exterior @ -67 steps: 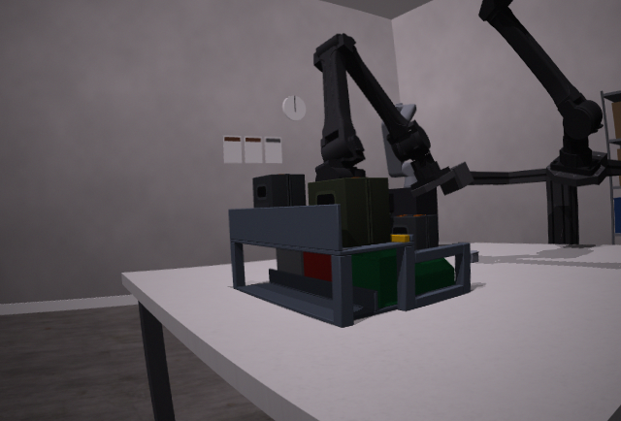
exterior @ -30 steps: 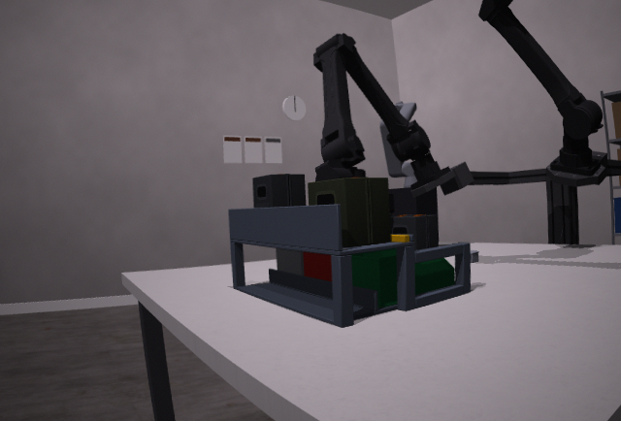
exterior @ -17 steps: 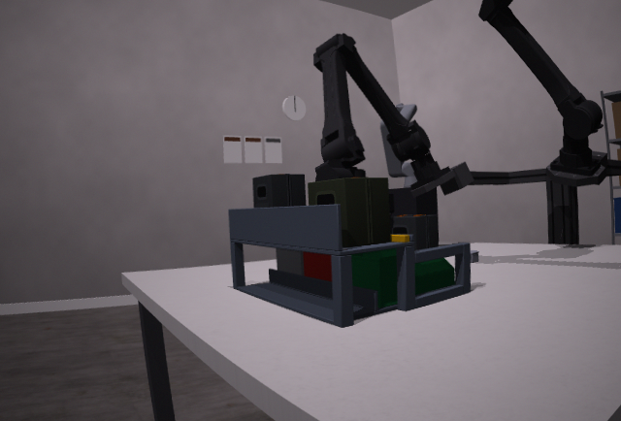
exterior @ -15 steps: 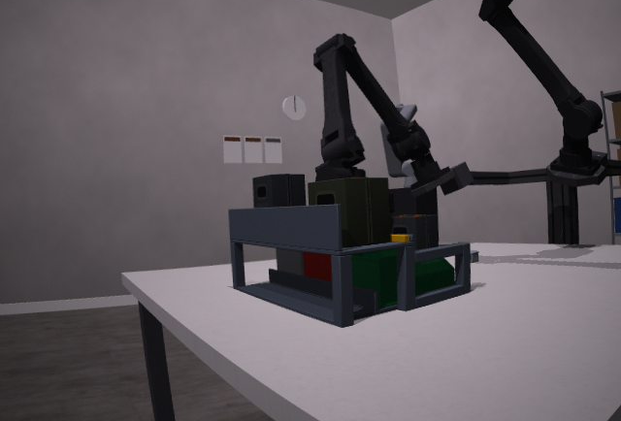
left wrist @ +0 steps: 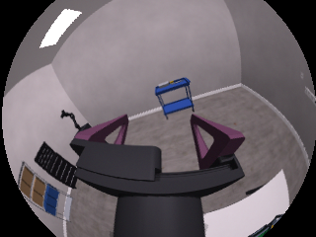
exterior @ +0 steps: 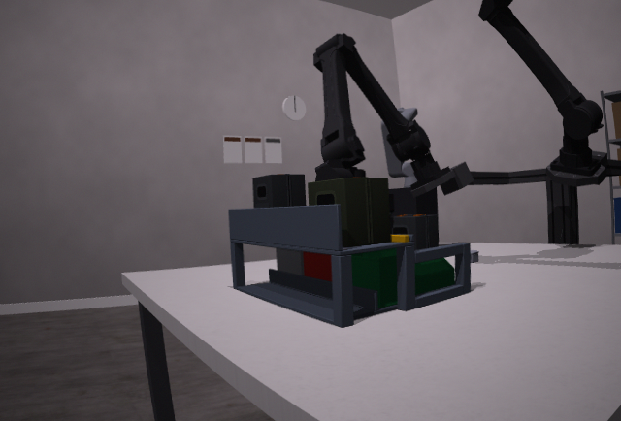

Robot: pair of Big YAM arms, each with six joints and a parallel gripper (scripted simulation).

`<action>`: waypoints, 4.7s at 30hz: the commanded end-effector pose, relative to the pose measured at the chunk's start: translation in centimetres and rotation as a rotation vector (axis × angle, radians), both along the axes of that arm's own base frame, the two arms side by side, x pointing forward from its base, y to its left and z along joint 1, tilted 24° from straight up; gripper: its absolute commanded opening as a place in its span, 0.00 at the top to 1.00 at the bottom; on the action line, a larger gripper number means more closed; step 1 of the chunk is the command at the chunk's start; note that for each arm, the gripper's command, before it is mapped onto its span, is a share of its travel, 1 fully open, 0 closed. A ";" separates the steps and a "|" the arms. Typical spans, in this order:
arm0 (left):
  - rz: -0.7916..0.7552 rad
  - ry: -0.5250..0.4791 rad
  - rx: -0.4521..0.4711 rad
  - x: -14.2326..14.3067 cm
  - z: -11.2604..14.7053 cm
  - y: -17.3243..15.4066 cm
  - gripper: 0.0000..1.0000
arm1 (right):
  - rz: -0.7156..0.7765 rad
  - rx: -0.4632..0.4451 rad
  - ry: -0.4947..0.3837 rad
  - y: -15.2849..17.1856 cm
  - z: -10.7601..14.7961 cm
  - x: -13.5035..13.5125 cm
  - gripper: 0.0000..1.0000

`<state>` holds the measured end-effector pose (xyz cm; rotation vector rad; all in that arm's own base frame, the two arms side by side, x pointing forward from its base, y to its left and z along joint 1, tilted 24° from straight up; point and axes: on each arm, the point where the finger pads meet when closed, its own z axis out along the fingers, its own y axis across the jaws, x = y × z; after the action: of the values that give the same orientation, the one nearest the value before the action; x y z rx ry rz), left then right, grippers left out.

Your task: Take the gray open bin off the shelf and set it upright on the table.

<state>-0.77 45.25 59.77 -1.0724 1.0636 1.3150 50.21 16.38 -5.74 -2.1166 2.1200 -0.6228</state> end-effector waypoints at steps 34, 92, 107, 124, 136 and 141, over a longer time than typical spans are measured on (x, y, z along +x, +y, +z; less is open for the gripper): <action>0.012 -0.007 0.037 -0.5 1.3 -0.6 0.00 | 0.008 0.006 -0.014 1.0 1.8 -0.3 1.00; 0.012 -0.007 0.037 -0.5 1.3 -0.6 0.00 | 0.010 0.007 -0.017 1.4 3.3 -0.8 1.00; 0.012 -0.007 0.037 -0.5 1.3 -0.6 0.00 | 0.013 0.016 -0.038 1.9 4.3 -0.2 1.00; 0.012 -0.007 0.037 -0.5 1.3 -0.6 0.00 | 0.014 0.019 -0.044 2.0 4.6 0.0 1.00; 0.012 -0.007 0.037 -0.5 1.3 -0.6 0.00 | 0.013 0.020 -0.047 2.0 4.7 0.1 1.00; 0.012 -0.007 0.037 -0.5 1.3 -0.6 0.00 | 0.013 0.021 -0.048 2.0 4.8 0.1 1.00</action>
<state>-0.77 45.25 59.77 -1.0724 1.0636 1.3150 49.41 16.83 -3.79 -2.1177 2.1214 -0.6226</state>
